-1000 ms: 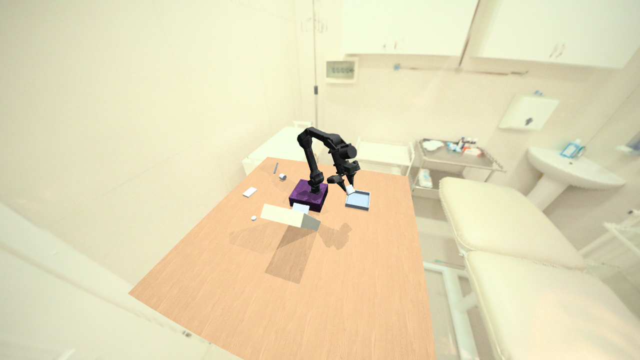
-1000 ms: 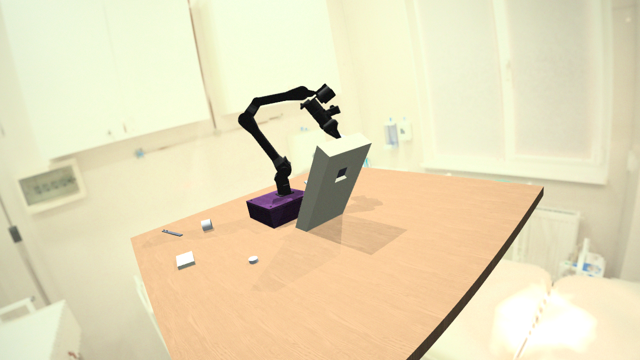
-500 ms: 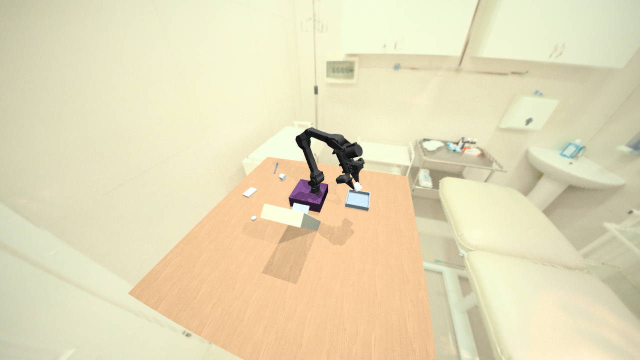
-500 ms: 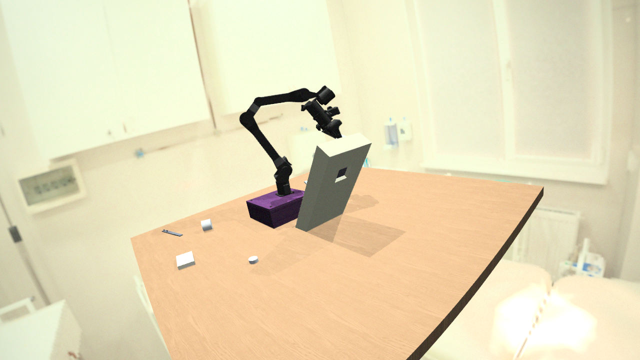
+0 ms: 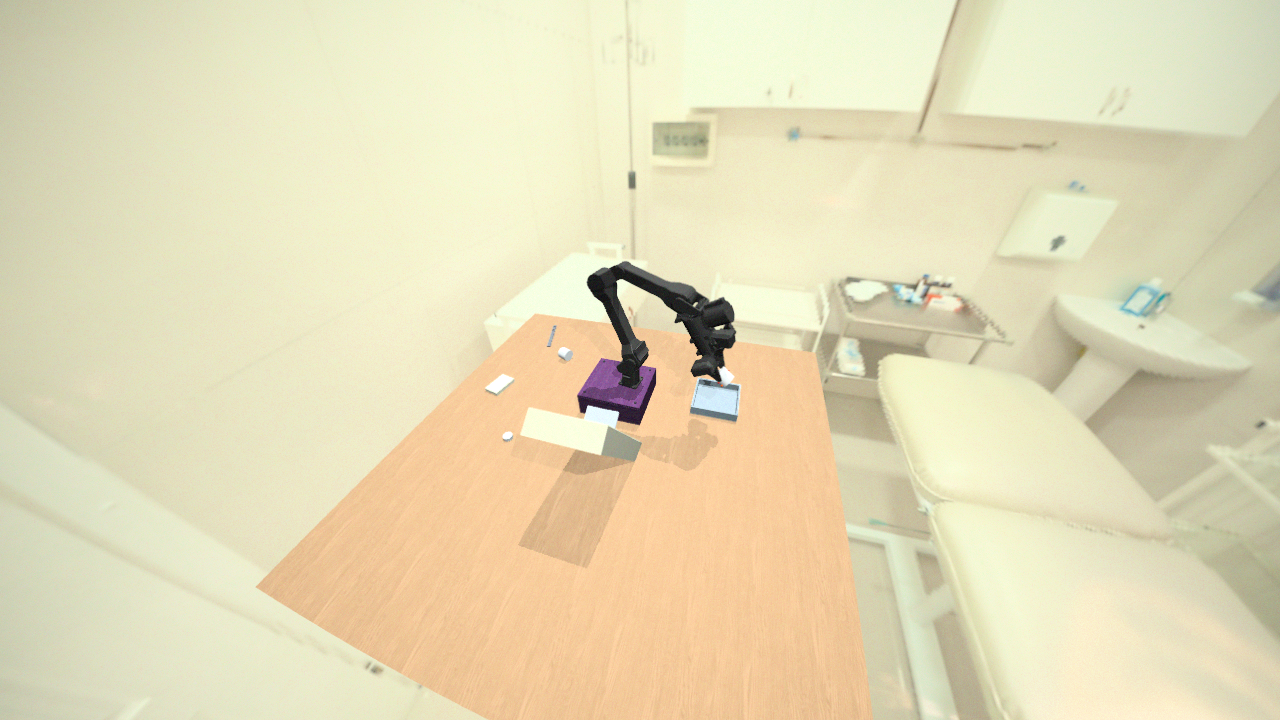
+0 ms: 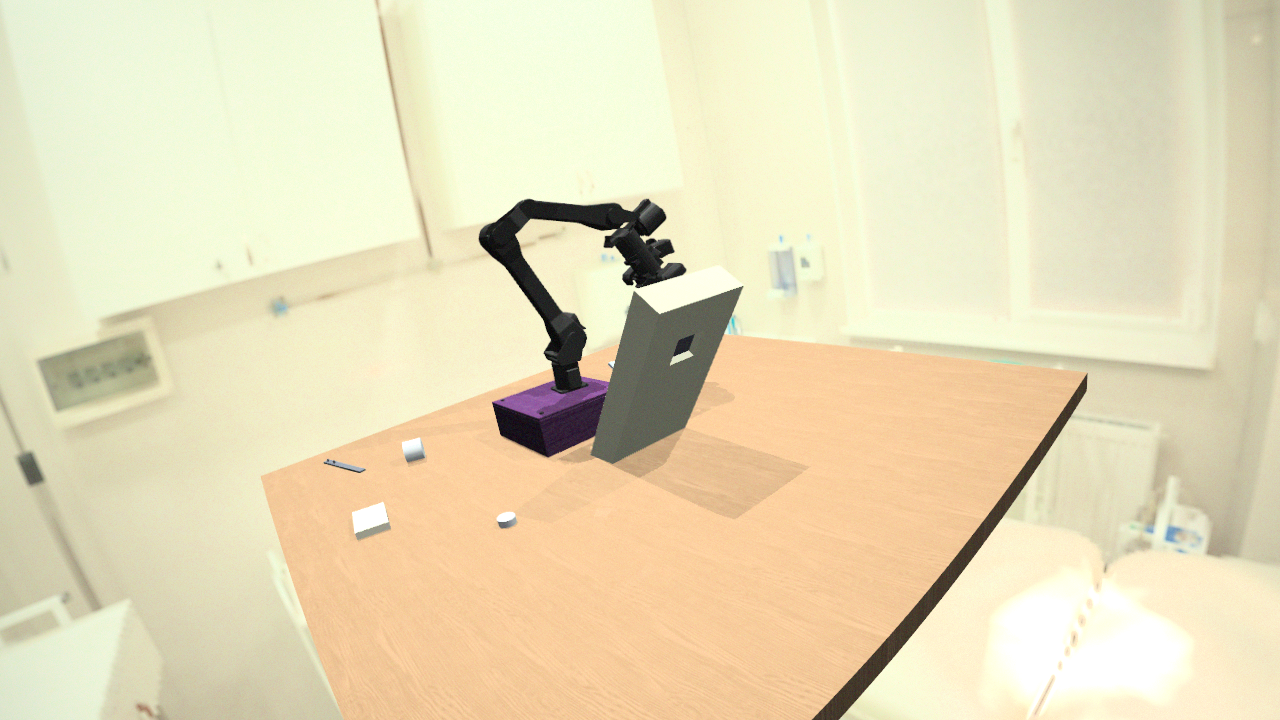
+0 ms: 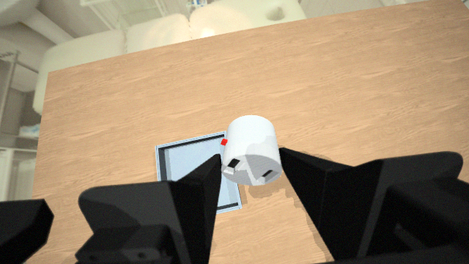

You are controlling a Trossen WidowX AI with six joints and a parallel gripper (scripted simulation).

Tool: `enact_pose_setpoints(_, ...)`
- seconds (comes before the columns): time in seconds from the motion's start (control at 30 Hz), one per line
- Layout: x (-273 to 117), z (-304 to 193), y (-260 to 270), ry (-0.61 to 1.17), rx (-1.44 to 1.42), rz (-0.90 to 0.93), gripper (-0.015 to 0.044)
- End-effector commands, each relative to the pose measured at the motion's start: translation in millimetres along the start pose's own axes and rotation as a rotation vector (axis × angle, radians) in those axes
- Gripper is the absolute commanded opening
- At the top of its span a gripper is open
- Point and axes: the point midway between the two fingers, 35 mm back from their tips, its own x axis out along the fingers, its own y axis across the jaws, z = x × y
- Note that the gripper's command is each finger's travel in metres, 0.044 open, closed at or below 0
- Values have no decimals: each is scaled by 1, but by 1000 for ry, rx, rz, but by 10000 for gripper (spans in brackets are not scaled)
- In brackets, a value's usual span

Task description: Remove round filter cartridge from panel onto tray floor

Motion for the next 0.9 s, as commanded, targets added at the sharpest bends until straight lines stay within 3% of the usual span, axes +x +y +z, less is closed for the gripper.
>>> enact_pose_setpoints(0.0, 14, -8, 17, 1, -52, 29, 0)
enact_pose_setpoints(0.53, 54, -55, 87, 3, -274, 166, 0)
enact_pose_setpoints(0.87, 80, -68, 90, 3, -283, 172, 0)
